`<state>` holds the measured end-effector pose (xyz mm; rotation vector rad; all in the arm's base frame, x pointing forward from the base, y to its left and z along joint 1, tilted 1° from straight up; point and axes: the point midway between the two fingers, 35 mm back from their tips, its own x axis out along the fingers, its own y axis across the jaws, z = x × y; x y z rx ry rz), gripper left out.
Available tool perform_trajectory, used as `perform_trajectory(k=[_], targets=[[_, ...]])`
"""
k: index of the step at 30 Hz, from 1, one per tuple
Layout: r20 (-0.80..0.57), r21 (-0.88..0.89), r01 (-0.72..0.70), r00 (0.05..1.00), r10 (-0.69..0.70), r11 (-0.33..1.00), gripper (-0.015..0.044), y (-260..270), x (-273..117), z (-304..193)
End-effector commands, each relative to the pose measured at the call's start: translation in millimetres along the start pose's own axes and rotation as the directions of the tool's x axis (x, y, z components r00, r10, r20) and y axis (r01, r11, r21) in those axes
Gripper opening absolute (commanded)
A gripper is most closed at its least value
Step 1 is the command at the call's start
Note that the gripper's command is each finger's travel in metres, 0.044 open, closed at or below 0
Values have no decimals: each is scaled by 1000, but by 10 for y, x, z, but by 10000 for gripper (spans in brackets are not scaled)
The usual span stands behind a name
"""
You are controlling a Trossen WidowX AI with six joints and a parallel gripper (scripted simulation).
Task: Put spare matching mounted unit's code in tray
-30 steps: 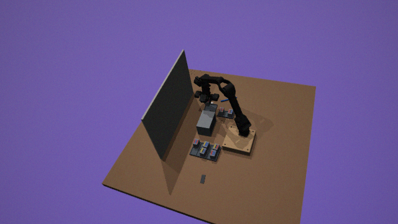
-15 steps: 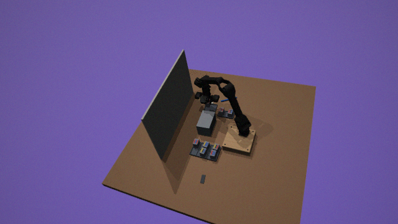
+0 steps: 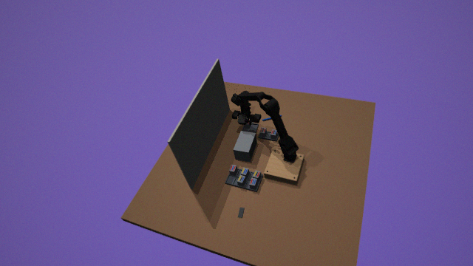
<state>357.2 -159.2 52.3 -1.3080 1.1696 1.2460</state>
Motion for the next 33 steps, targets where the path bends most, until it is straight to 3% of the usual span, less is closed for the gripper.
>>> perform_trajectory(k=[1,33], targets=[[0,-4,-4,1000,4,1000,0,13,44,2],[0,-4,-4,1000,4,1000,0,60,286,27]])
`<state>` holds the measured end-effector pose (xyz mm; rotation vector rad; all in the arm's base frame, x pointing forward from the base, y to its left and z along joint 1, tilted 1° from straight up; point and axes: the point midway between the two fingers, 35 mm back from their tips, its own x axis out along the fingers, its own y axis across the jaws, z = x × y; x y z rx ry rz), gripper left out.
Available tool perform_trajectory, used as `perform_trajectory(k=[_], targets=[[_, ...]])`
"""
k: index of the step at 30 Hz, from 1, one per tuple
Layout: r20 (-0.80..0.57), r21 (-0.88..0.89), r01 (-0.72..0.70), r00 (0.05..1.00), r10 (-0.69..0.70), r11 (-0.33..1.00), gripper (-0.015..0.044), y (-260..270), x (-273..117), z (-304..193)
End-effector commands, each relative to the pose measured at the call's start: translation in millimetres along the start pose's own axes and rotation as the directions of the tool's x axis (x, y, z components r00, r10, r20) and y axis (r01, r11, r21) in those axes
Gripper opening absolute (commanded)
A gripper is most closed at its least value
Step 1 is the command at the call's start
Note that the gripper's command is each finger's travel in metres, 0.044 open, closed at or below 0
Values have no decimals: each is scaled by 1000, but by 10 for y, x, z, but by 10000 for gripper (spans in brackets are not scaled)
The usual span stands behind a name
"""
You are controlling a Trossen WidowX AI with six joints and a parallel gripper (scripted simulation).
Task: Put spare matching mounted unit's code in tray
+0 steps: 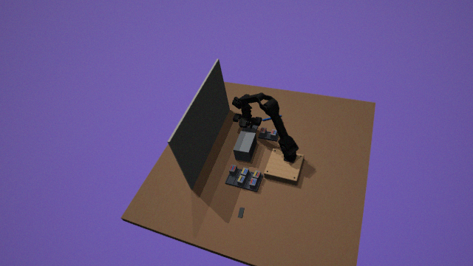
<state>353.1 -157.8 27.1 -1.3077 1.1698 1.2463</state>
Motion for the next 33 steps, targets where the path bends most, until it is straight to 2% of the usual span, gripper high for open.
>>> perform_trajectory(k=[1,5,22,24,29,33], targets=[[0,-4,-4,1000,4,1000,0,17,43,4],[0,-4,-4,1000,4,1000,0,23,68,7],[0,0,0,1000,0,1000,440,9,37,5],[0,0,0,1000,0,1000,440,-7,-78,-4],[0,-3,-3,1000,3,1000,440,-1,-912,-3],[0,-4,-4,1000,4,1000,440,17,-1033,6]])
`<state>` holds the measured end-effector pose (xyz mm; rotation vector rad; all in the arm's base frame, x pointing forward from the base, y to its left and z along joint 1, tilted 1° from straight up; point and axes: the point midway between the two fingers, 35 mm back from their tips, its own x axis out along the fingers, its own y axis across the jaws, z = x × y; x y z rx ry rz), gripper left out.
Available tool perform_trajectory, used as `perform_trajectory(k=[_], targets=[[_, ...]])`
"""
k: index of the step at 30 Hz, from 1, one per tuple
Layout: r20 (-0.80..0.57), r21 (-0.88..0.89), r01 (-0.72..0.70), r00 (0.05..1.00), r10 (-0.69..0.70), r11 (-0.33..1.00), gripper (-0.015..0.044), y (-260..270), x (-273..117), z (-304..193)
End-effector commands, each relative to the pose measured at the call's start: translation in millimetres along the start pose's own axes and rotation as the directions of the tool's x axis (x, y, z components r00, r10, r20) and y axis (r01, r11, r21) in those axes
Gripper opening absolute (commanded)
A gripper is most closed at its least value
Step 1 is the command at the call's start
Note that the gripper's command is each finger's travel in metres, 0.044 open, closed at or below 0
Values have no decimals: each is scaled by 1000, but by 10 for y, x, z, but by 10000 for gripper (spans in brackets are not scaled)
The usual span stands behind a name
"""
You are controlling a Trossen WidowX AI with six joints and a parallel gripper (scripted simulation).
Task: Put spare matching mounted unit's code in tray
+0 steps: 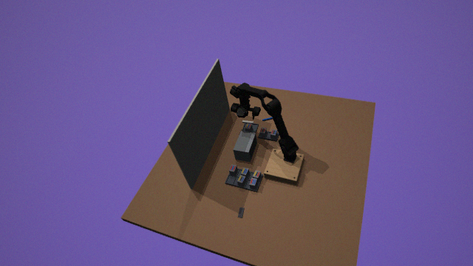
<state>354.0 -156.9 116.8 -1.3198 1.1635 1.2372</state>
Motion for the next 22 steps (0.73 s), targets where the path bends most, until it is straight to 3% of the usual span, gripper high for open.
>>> perform_trajectory(k=[1,22], targets=[[6,0,-15,1000,15,1000,440,43,-137,24],[-8,0,15,1000,-15,1000,440,2,-142,0]])
